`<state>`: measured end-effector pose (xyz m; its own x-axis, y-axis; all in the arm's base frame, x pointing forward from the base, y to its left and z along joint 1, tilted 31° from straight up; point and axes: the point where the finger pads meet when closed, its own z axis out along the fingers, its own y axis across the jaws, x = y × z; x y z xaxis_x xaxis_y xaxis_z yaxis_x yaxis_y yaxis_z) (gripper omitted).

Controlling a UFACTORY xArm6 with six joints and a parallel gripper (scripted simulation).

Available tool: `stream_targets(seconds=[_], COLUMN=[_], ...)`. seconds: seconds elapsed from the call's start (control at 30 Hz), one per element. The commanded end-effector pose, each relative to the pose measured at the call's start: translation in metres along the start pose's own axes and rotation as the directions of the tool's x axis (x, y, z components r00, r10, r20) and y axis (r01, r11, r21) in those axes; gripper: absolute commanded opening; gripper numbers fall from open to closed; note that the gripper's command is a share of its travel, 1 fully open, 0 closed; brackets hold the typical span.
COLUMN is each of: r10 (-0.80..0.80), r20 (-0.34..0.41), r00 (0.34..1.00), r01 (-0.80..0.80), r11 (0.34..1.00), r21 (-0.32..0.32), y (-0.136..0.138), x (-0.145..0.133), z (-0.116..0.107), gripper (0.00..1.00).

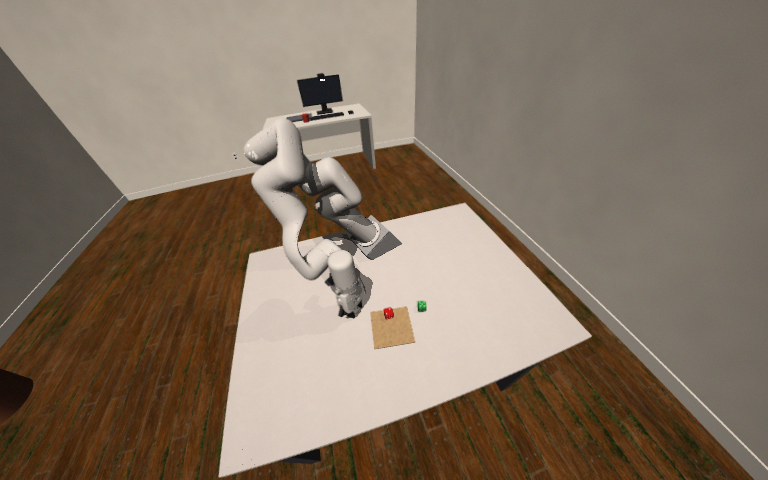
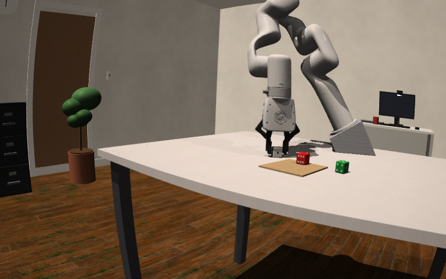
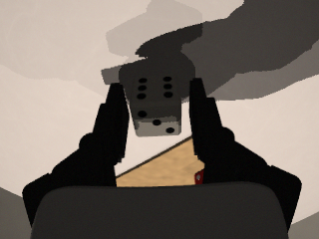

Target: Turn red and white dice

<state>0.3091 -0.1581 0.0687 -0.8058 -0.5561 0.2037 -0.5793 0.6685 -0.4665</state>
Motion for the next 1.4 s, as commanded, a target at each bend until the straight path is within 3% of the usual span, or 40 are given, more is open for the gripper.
stream_targets(seconds=[0.0, 1.33, 1.37], r10=[0.001, 0.001, 0.001], r20=[0.002, 0.002, 0.002], r00=[1.000, 1.000, 1.000], r01=[-0.001, -0.001, -0.001], r11=[1.000, 1.000, 1.000], r21=[0.005, 0.005, 0.005], y=[-0.0014, -0.0014, -0.0014], x=[-0.0009, -0.0009, -0.0009], z=[0.0051, 0.0057, 0.0057], gripper=[0.47, 0.47, 0.27])
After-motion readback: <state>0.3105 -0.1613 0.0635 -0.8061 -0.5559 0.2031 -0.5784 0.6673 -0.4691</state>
